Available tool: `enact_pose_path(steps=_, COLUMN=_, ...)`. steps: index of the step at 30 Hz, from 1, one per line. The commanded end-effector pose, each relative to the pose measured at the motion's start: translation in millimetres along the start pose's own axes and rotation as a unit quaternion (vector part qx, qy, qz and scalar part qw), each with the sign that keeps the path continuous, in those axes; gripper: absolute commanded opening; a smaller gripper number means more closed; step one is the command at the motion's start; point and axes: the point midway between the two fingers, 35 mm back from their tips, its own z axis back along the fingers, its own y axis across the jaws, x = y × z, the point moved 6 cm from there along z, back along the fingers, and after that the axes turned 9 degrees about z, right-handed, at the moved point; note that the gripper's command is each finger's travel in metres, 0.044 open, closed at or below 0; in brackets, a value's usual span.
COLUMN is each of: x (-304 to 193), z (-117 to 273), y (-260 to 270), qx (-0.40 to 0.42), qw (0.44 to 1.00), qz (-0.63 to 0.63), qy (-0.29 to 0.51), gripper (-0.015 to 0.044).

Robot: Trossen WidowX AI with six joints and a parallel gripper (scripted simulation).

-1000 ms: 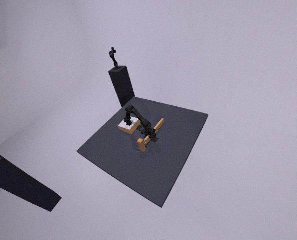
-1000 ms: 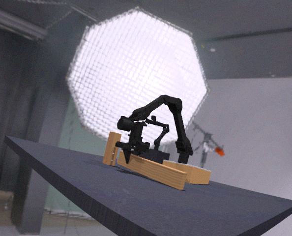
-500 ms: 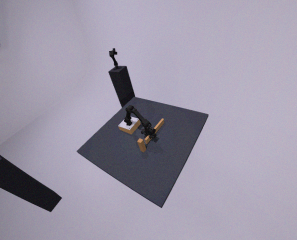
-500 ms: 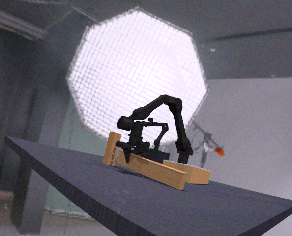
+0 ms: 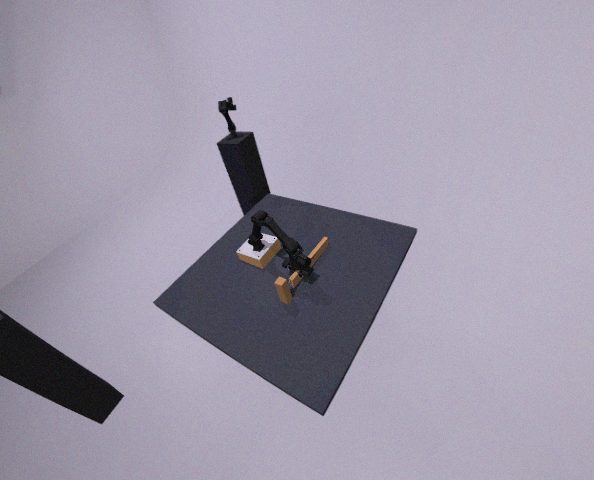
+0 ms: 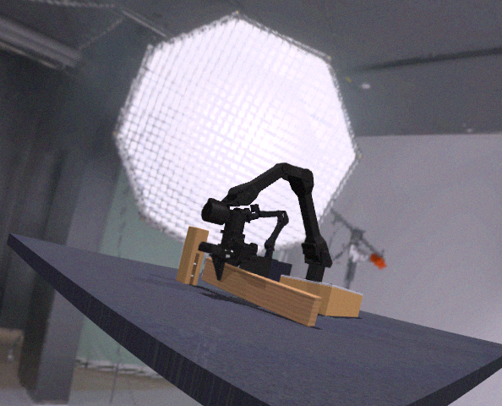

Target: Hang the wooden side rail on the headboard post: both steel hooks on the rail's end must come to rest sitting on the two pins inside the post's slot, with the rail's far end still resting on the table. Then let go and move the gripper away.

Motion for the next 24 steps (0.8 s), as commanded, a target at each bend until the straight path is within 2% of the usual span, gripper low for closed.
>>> enact_pose_path(steps=1, x=-2.0, z=7.1, y=-4.4, qx=-0.012, qw=1.0, qz=0.0, qy=0.002, gripper=0.0)
enact_pose_path(steps=24, x=-5.0, z=4.7, y=-6.6, qx=-0.013, qw=1.0, qz=0.0, qy=0.002, gripper=0.0)
